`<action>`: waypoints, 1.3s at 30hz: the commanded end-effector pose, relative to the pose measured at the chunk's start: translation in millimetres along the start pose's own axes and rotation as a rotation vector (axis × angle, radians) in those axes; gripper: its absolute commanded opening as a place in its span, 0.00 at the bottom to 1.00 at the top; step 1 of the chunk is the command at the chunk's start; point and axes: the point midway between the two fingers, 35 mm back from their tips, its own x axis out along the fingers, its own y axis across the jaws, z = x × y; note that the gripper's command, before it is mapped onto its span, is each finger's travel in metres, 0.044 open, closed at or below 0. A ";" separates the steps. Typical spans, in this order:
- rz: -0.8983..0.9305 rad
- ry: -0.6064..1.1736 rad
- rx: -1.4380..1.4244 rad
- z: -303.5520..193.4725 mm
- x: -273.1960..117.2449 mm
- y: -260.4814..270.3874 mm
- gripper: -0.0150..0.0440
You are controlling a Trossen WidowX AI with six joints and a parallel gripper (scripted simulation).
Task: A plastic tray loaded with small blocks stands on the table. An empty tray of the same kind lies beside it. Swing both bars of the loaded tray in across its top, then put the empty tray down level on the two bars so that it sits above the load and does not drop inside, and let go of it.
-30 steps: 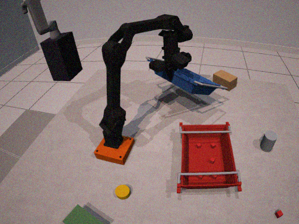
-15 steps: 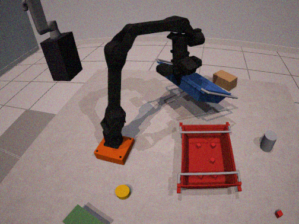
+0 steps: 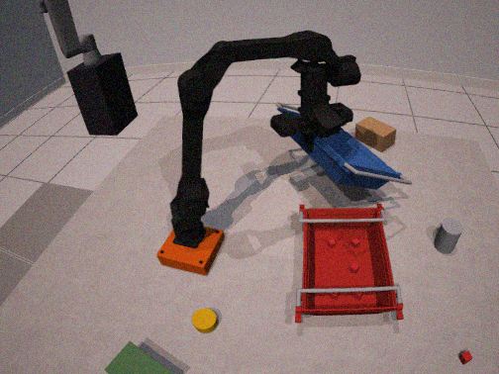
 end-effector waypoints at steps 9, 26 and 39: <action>0.019 0.001 0.092 40.9 -3.4 -3.5 0.25; 0.021 0.000 0.231 99.7 -4.1 -20.4 0.25; 0.025 -0.001 0.338 141.8 -5.1 -40.9 0.25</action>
